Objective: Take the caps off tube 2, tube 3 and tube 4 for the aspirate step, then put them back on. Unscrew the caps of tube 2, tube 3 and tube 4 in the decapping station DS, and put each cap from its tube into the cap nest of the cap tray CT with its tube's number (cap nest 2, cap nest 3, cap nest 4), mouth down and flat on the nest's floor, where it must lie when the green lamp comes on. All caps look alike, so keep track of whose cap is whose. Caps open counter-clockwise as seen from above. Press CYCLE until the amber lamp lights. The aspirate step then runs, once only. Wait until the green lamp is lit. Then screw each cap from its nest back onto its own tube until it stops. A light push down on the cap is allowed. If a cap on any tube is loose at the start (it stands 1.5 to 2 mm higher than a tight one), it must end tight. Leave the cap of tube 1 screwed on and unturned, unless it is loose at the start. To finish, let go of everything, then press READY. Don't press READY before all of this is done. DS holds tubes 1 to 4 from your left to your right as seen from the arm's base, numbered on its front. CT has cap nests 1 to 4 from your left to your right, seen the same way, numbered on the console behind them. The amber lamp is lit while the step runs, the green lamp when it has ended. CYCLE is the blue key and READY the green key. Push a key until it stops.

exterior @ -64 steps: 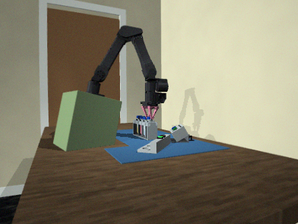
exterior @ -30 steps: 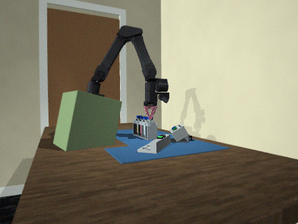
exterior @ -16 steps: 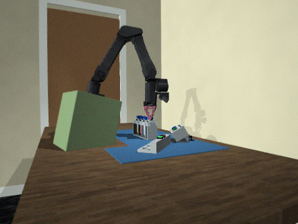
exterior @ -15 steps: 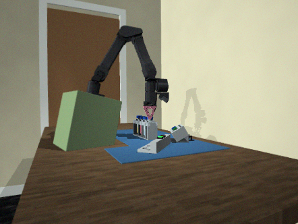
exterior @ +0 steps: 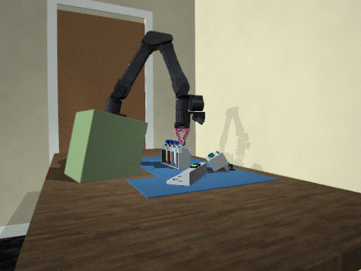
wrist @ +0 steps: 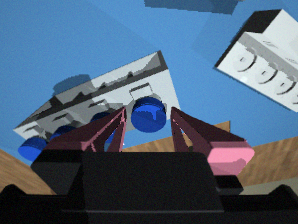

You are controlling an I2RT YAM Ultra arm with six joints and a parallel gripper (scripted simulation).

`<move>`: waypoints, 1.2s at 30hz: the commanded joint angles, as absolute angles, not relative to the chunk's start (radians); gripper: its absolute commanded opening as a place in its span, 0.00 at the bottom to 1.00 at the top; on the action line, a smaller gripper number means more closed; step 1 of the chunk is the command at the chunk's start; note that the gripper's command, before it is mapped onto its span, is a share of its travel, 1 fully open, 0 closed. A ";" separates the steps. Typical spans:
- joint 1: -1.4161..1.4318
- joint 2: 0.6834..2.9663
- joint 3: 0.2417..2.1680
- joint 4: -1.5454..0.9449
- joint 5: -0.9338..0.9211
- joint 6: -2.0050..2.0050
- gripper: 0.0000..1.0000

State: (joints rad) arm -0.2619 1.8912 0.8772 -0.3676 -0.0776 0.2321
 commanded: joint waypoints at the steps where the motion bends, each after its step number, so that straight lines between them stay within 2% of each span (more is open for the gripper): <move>1: -0.263 1.879 0.878 -0.363 -0.078 0.072 0.49; 36: -0.263 1.878 0.878 -0.363 -0.078 -1.168 0.49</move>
State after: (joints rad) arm -0.2619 1.8912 0.8757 -0.3668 -0.0772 -1.0168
